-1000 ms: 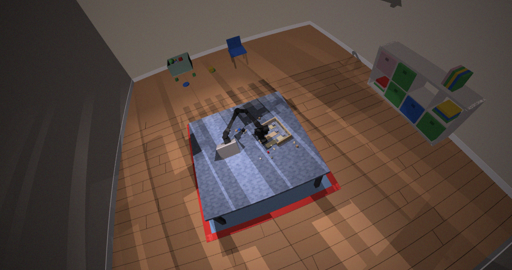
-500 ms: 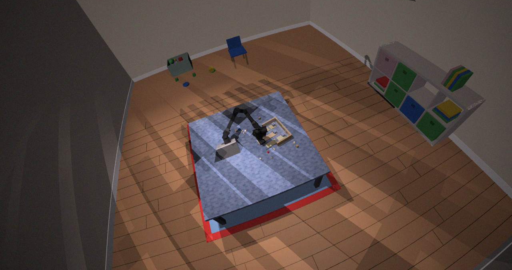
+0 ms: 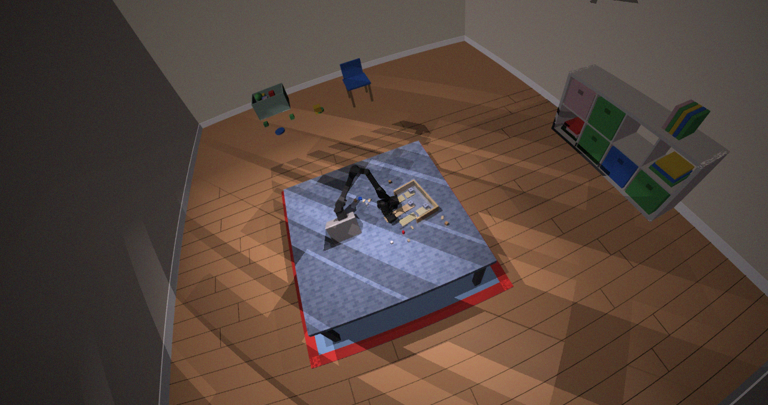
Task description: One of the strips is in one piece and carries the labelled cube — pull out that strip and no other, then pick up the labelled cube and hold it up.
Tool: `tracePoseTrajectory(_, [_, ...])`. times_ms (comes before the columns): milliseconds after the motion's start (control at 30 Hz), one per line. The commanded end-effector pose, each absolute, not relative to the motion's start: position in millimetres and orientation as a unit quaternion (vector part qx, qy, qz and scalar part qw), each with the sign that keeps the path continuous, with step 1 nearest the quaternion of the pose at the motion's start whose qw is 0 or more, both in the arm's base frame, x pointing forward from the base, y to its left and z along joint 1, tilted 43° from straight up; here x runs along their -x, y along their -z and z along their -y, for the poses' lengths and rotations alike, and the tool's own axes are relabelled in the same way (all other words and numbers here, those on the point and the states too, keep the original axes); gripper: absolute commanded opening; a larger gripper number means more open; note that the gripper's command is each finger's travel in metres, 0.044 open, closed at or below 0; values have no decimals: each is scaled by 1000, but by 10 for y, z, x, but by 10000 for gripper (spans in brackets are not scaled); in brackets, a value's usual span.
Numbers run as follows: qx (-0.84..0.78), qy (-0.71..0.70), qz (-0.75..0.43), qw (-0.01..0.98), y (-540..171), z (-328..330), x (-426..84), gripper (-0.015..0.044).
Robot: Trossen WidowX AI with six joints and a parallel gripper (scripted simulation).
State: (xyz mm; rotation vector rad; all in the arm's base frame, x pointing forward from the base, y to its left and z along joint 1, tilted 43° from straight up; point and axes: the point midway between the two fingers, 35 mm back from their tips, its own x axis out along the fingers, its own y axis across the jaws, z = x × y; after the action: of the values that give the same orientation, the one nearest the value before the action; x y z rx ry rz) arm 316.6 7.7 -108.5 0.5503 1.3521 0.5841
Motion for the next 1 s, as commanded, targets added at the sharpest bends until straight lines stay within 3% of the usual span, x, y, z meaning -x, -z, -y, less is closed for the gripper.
tracePoseTrajectory(0, [-247,-264,-615,701,1118,-105,-3056,0])
tracePoseTrajectory(967, [-247,-263,-616,700,1179,-112,-2608,0])
